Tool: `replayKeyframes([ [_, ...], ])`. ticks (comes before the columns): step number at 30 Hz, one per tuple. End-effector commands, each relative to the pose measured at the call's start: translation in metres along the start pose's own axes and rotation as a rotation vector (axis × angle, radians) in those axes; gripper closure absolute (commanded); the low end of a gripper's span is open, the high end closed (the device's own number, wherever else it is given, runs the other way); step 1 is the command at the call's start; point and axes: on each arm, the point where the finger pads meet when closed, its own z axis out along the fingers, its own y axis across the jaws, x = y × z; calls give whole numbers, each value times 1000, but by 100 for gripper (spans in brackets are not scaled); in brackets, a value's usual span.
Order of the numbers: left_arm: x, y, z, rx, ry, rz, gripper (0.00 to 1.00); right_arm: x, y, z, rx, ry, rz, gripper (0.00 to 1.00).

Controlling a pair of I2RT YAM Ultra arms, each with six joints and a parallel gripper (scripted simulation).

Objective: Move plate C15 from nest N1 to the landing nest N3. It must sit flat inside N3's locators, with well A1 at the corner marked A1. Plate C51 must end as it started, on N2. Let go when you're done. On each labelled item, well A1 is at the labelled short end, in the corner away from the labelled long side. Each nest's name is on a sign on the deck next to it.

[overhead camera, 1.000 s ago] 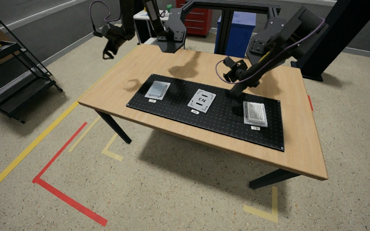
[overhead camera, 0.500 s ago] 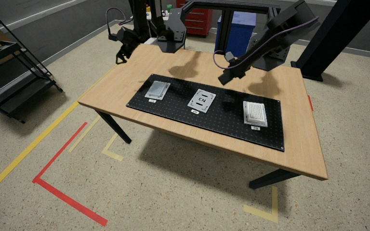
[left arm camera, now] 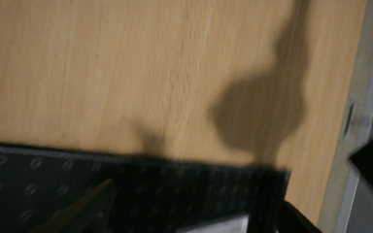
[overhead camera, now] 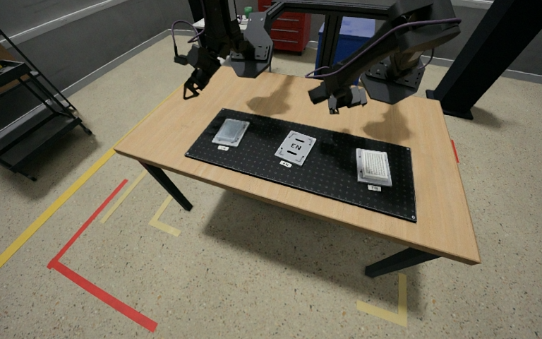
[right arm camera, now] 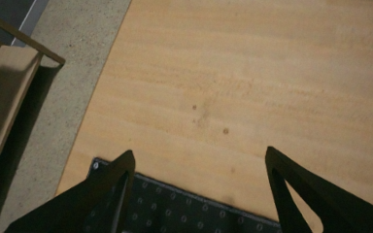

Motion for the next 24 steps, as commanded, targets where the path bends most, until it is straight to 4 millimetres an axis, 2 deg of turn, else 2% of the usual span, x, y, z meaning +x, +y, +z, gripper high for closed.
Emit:
replayKeyframes([
  [1,23,-6,-12,64,220,77,0,4,-8,-13,33,-58,72,0],
  [6,37,-5,-31,88,416,205,0,22,-3,-22,14,-41,107,0],
  [8,37,-5,-31,88,416,205,0,22,-3,-22,14,-41,107,0],
  [11,48,-3,-48,100,570,292,0,30,3,-28,6,-51,126,0],
  [20,57,6,-92,150,913,562,0,57,17,-45,-37,-45,168,0],
  [23,56,-8,-88,227,914,654,0,78,11,-48,-26,24,176,0],
  [24,56,-8,-88,227,914,654,0,78,11,-48,-26,24,176,0],
])
